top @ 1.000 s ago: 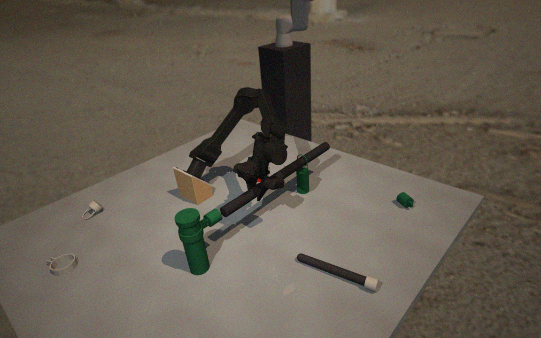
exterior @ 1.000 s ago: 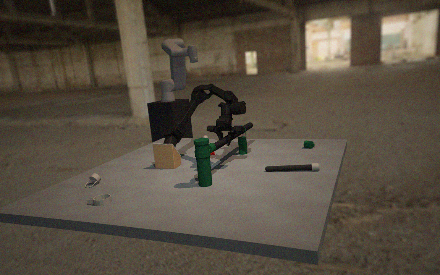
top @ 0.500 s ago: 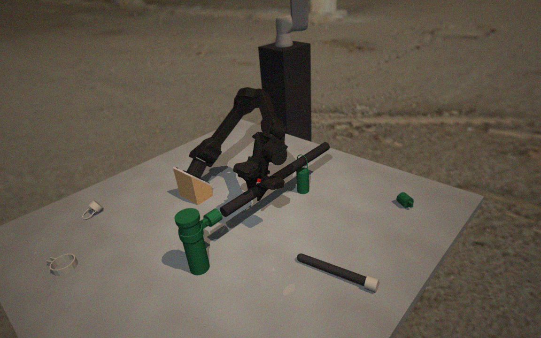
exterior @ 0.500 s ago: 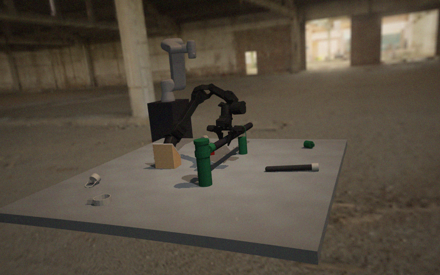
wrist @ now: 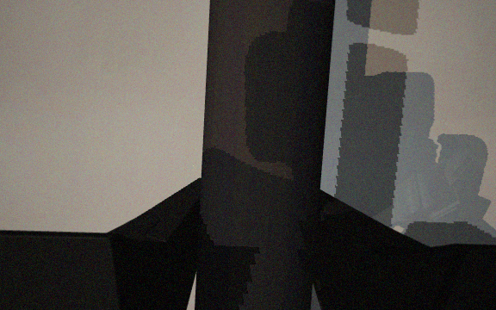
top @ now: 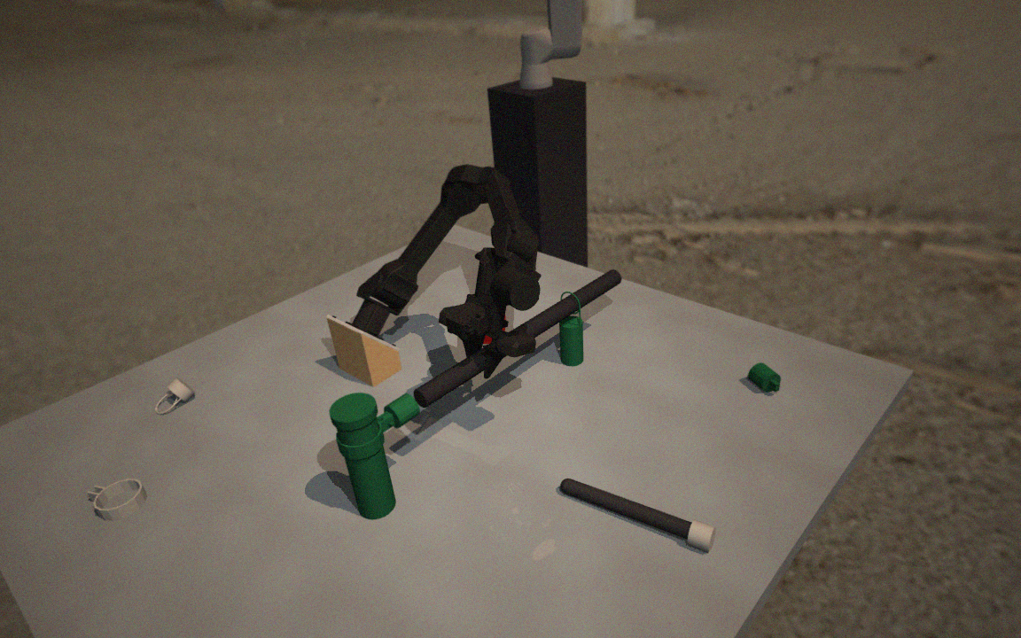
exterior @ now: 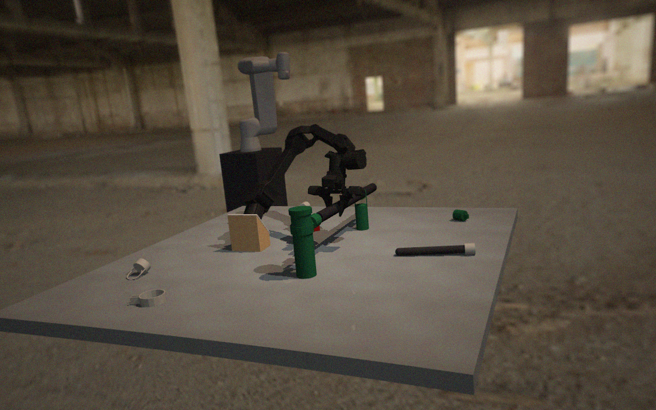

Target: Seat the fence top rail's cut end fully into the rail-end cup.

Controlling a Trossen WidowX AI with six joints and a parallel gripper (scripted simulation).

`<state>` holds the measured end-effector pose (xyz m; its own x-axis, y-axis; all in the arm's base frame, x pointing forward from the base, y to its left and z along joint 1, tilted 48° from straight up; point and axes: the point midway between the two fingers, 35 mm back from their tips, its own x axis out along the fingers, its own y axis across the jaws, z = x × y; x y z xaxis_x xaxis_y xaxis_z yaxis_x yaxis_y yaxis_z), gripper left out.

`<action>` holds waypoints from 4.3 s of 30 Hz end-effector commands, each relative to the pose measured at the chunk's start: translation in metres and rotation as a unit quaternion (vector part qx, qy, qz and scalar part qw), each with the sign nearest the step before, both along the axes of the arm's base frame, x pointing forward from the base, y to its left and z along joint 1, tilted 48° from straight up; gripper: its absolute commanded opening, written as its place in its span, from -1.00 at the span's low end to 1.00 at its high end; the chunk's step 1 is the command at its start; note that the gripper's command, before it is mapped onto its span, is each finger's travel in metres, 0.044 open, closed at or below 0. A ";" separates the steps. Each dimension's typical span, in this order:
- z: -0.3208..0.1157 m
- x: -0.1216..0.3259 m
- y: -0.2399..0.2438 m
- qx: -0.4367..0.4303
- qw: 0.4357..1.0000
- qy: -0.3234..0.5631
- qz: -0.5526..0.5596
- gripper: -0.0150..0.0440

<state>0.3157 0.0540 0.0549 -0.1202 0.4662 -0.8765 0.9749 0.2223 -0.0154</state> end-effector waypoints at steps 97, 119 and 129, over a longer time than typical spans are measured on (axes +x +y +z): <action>-0.017 0.002 -0.014 0.003 1.000 0.003 0.002 -0.49; -0.017 0.001 -0.011 0.008 1.000 0.005 0.003 -0.49; -0.017 0.001 -0.009 0.010 1.000 0.006 0.003 -0.49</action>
<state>0.3167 0.0454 0.0385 -0.1342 0.4837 -0.8649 0.9730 0.2297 -0.0225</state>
